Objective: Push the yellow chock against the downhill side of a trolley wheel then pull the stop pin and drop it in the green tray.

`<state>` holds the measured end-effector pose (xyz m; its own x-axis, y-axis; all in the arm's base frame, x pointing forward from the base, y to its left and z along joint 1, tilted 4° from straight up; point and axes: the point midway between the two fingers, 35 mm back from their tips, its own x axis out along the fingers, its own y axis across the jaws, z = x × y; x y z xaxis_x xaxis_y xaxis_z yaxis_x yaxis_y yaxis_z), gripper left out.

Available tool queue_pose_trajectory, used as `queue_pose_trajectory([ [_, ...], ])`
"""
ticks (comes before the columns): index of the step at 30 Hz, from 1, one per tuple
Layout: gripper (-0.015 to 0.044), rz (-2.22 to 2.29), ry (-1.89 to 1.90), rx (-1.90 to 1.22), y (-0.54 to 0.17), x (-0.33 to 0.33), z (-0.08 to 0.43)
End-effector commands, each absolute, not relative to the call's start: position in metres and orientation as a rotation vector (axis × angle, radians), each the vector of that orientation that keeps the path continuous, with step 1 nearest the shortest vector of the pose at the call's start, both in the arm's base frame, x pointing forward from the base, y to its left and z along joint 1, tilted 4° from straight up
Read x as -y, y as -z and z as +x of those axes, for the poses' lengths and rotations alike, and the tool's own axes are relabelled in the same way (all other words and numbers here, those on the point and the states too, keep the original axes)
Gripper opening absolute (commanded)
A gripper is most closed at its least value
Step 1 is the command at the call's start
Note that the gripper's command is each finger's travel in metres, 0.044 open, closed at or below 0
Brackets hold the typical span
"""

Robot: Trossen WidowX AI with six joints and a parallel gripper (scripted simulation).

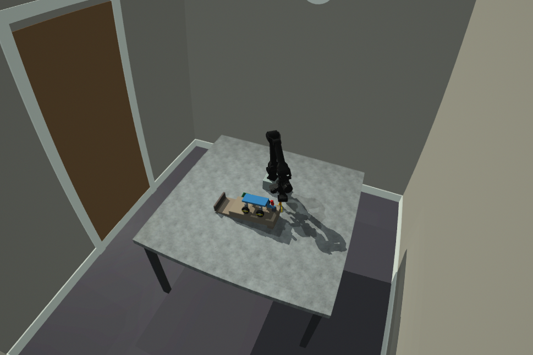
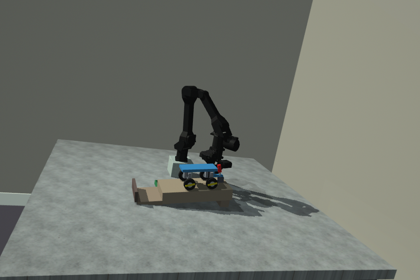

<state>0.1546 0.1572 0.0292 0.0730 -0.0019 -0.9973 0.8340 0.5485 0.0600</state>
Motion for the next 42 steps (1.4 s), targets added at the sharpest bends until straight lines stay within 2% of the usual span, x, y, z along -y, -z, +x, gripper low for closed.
queue_pose_trajectory([
  [1, 0.0190, 0.781, 0.741, -1.360, -0.021, -0.155, 0.154],
  [33, 0.0190, 0.781, 0.741, -1.360, 0.013, -0.154, 0.156],
  [37, 0.0085, 0.789, 0.740, -1.363, 0.010, -0.156, 0.157],
  [42, 0.0052, 0.789, 0.740, -1.363, 0.010, -0.156, 0.157],
])
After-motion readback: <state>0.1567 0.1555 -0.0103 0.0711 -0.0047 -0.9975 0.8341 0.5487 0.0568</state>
